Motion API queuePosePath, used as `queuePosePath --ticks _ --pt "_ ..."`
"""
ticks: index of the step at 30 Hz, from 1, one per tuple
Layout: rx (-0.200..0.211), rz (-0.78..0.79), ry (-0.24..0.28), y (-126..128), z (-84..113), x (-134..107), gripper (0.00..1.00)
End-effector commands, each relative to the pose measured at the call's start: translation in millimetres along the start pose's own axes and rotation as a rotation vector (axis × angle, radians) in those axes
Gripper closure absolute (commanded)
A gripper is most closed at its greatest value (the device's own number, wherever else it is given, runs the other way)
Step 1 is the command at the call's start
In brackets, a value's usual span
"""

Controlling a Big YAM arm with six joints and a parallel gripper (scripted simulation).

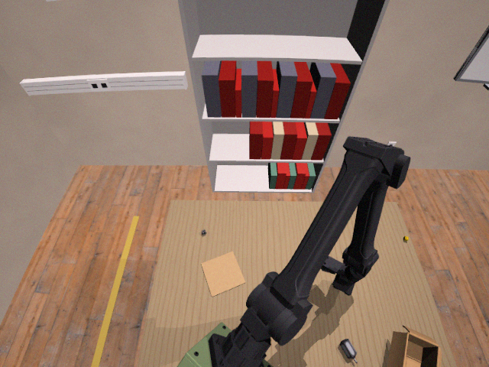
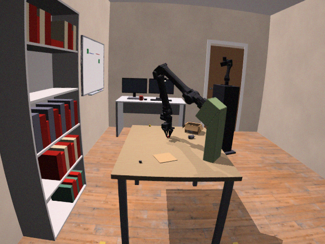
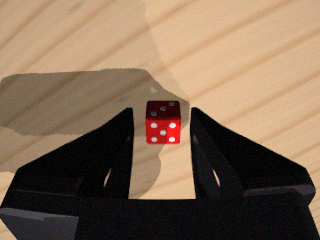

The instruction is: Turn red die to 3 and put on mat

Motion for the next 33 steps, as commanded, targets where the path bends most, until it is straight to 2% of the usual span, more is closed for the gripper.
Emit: queuePosePath --ticks 1,26,27,33 --pt "-0.003 -0.008 -0.004 -1.7 -4.0 4.0 0.70" --pt "-0.003 -0.008 -0.004 -1.7 -4.0 4.0 0.70" --pt "-0.003 -0.008 -0.004 -1.7 -4.0 4.0 0.89" --pt "-0.003 -0.008 -0.004 -1.7 -4.0 4.0 0.89"
Point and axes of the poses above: the point where the finger pads meet when closed, its own z axis back along the fingers, its own y axis across the jaws, x = y × z, the point moved 5 cm from there along z, back along the fingers, and after that the axes turned 4 degrees about z, right-handed, at the moved point
